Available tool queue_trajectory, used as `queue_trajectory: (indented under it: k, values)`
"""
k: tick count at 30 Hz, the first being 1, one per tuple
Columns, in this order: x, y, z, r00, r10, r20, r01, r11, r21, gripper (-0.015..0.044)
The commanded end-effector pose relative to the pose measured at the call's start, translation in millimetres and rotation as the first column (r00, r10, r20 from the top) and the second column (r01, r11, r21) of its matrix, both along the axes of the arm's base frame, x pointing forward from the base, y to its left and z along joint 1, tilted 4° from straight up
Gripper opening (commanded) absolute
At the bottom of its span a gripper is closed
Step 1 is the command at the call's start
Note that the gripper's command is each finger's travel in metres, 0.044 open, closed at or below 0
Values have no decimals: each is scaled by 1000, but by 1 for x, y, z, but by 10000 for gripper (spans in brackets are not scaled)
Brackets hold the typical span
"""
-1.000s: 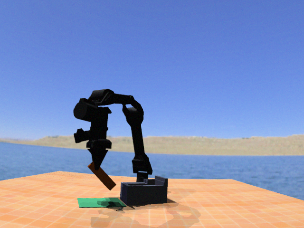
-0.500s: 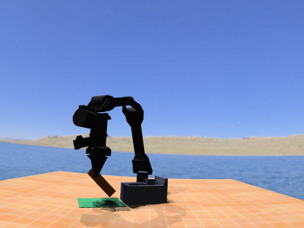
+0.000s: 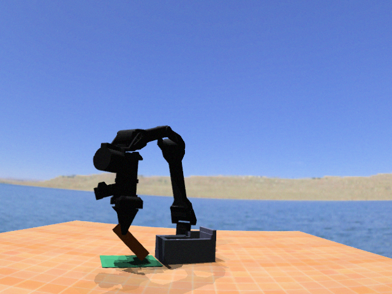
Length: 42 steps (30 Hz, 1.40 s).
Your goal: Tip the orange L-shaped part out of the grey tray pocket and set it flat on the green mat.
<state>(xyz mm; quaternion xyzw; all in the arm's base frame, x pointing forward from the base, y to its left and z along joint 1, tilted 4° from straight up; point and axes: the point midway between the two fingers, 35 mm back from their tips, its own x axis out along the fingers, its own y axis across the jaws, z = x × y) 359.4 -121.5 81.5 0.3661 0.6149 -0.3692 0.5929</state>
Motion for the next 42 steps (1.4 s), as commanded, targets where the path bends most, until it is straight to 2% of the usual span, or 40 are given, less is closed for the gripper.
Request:
queue_trajectory:
  k: [1,4,14,19,22,25,42]
  values:
    - [0,-1,-1,1000,3,0,-3,1000,-2,0]
    - [0,0,0,1000,0,0,0,1000,0,0]
    - [0,0,1,1000,0,0,0,1000,0,262]
    - [5,-2,36,1000,1,0,-1,1000,-1,394]
    - [4,-2,71,1000,2,0,-2,1000,-2,400]
    - [3,-1,87,1000,3,0,-3,1000,-2,400]
    - [4,-1,83,1000,0,11,0,1000,-3,400]
